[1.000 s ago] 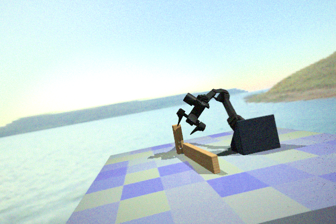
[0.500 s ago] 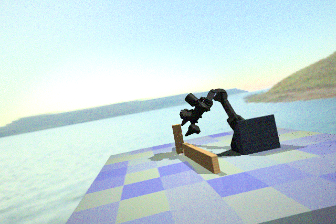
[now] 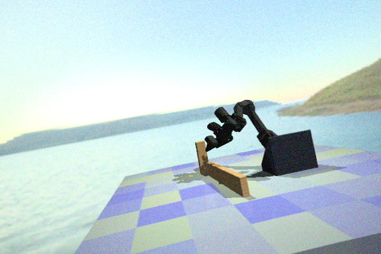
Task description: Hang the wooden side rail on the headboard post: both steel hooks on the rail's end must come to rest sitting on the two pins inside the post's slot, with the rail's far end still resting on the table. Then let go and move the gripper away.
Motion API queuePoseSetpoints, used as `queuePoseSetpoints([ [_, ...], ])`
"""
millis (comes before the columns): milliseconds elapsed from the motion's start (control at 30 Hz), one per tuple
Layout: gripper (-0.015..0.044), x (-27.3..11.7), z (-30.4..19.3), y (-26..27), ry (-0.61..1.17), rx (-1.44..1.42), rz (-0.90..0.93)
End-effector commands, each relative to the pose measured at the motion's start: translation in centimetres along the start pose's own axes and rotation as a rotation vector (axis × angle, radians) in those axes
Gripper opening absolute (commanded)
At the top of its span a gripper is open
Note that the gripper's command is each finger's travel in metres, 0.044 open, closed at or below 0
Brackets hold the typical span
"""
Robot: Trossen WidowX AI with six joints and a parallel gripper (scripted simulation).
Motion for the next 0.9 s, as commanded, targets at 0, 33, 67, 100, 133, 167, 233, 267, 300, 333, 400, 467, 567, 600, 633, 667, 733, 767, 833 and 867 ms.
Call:
queuePoseSetpoints([
  [0, 0.0440, -0.08, -0.43, -0.16, 0.000, 0.140, -0.016],
  [33, 0.0440, -0.08, -0.43, -0.16, 0.000, 0.140, -0.016],
  [67, 0.0440, -0.08, -0.43, -0.16, 0.000, 0.140, -0.016],
  [100, 0.0440, -0.08, -0.43, -0.16, 0.000, 0.140, -0.016],
  [133, 0.0440, -0.08, -0.43, -0.16, 0.000, 0.140, -0.016],
  [167, 0.0440, -0.08, -0.43, -0.16, 0.000, 0.140, -0.016],
  [233, 0.0440, -0.08, -0.43, -0.16, 0.000, 0.140, -0.016],
  [267, 0.0440, -0.08, -0.43, -0.16, 0.000, 0.140, -0.016],
  [300, 0.0440, -0.08, -0.43, -0.16, 0.000, 0.140, -0.016],
  [333, 0.0440, -0.08, -0.43, -0.16, 0.000, 0.140, -0.016],
  [400, 0.0440, -0.08, -0.43, -0.16, 0.000, 0.140, -0.016],
  [467, 0.0440, -0.08, -0.43, -0.16, 0.000, 0.140, -0.016],
  [567, 0.0440, -0.08, -0.43, -0.16, 0.000, 0.140, -0.016],
  [600, 0.0440, -0.08, -0.43, -0.16, 0.000, 0.140, -0.016],
  [633, 0.0440, -0.08, -0.43, -0.16, 0.000, 0.140, -0.016],
  [667, 0.0440, -0.08, -0.43, -0.16, 0.000, 0.140, -0.016],
  [733, 0.0440, -0.08, -0.43, -0.16, 0.000, 0.140, -0.016],
  [767, 0.0440, -0.08, -0.43, -0.16, 0.000, 0.140, -0.016],
  [833, 0.0440, -0.07, -0.38, -0.05, 0.000, 0.127, -0.012],
  [867, 0.0440, -0.03, -0.23, 0.29, 0.000, 0.089, -0.002],
])
Point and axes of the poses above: the point midway between the two fingers, 35 mm back from their tips, its own x axis out along the fingers, its own y axis across the jaws, z = x × y, the point moved 9 cm from there along -x, back along the fingers, and after that the axes turned 1 degree about x, right-handed, at the moved point
